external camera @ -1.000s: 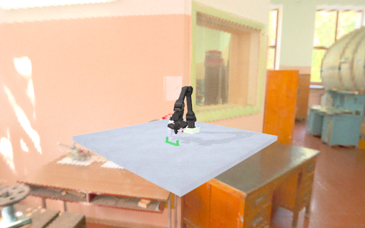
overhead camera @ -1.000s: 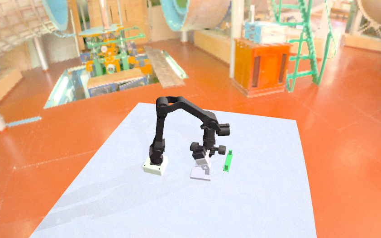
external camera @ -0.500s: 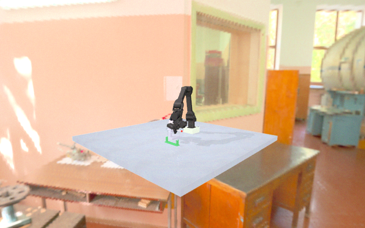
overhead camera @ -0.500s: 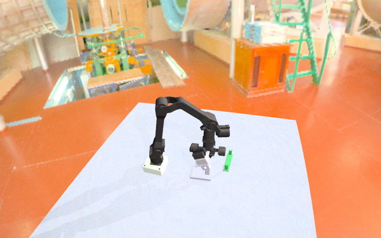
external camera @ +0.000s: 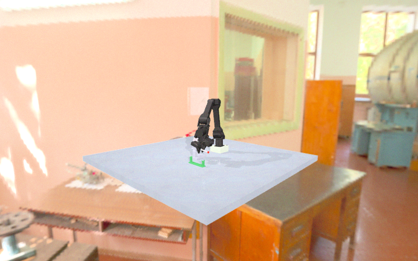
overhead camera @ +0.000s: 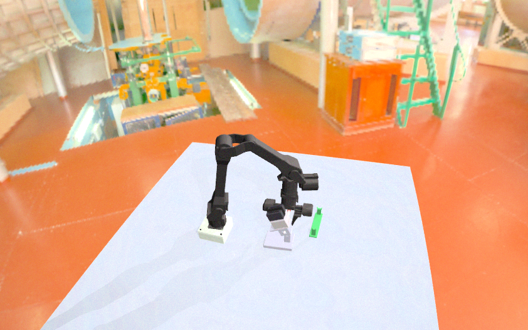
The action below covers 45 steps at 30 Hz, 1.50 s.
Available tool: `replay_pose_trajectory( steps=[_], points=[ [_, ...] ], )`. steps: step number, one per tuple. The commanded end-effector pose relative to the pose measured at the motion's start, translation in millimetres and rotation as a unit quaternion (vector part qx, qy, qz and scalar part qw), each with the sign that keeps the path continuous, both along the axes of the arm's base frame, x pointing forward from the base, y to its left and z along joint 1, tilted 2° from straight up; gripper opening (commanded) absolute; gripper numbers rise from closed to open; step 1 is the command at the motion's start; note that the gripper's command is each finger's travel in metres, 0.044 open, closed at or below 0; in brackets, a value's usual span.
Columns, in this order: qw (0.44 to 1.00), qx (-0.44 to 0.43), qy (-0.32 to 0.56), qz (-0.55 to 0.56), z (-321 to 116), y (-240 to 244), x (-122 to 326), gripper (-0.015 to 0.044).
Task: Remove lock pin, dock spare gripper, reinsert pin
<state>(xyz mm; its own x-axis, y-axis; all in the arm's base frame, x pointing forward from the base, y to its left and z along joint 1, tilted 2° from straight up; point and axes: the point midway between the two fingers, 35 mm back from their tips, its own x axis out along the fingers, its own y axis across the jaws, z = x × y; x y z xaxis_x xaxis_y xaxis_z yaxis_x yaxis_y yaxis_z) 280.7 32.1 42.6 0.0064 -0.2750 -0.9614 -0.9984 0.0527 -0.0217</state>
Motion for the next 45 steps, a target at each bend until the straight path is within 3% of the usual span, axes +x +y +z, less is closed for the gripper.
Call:
replay_pose_trajectory(
  steps=[1,45],
  points=[
    [1.000,0.000,0.000,0.000,0.0,0.1,0.0,0.0200],
    [1.000,-0.007,0.001,0.007,75.5,59.8,1.0,0.0200]
  ],
)
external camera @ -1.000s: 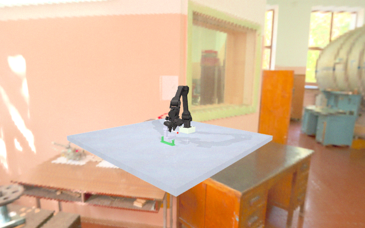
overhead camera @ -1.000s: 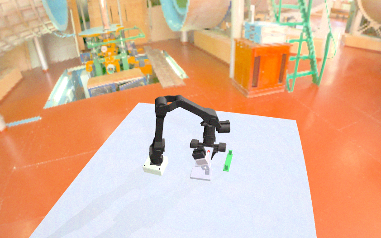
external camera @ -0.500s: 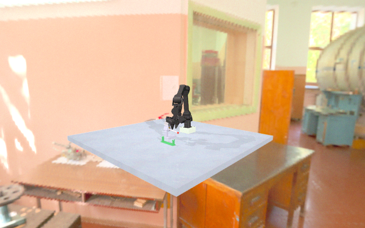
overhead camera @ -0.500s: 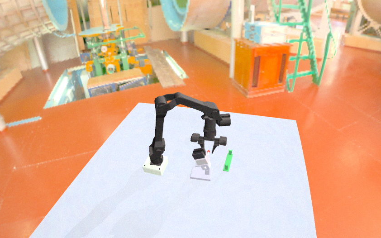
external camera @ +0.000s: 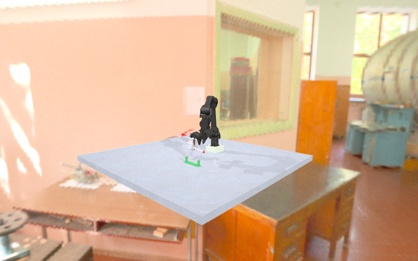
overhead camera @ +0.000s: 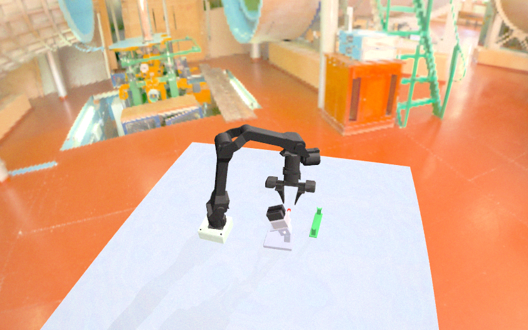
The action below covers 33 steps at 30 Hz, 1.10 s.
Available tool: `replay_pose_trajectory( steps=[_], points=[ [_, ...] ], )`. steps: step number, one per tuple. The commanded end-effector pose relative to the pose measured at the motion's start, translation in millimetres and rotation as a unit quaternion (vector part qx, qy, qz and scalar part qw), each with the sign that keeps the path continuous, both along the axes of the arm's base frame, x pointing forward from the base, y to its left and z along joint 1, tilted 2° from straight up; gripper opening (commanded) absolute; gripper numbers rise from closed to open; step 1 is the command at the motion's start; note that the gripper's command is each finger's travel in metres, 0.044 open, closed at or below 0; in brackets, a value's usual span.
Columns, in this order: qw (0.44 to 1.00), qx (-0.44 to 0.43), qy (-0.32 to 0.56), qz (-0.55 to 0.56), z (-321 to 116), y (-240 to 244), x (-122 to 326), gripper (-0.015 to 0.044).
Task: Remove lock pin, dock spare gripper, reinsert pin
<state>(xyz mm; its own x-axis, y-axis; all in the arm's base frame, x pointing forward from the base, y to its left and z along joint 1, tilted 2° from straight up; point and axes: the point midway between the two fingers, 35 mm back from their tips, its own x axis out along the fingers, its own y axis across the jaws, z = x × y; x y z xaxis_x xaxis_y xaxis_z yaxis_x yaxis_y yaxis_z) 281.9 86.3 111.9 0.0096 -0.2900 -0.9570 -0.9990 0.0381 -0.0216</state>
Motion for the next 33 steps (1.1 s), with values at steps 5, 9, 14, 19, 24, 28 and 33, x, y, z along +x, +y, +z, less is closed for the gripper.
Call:
replay_pose_trajectory(
  steps=[5,9,14,19,24,28,33],
  points=[
    [1.000,0.000,0.000,0.000,1.8,1.4,0.1,0.0305],
    [1.000,0.000,0.000,0.000,1.8,1.4,0.1,0.0410],
    [1.000,0.000,0.000,0.000,1.8,1.4,0.1,0.0440],
    [1.000,0.000,0.000,0.000,1.8,1.4,0.1,0.0440],
    [1.000,0.000,0.000,0.000,1.8,1.4,0.1,0.0440],
    [1.000,0.000,0.000,0.000,1.8,1.4,0.1,0.0440],
    [1.000,0.000,0.000,0.000,1.8,1.4,0.1,0.0440]
  ],
)
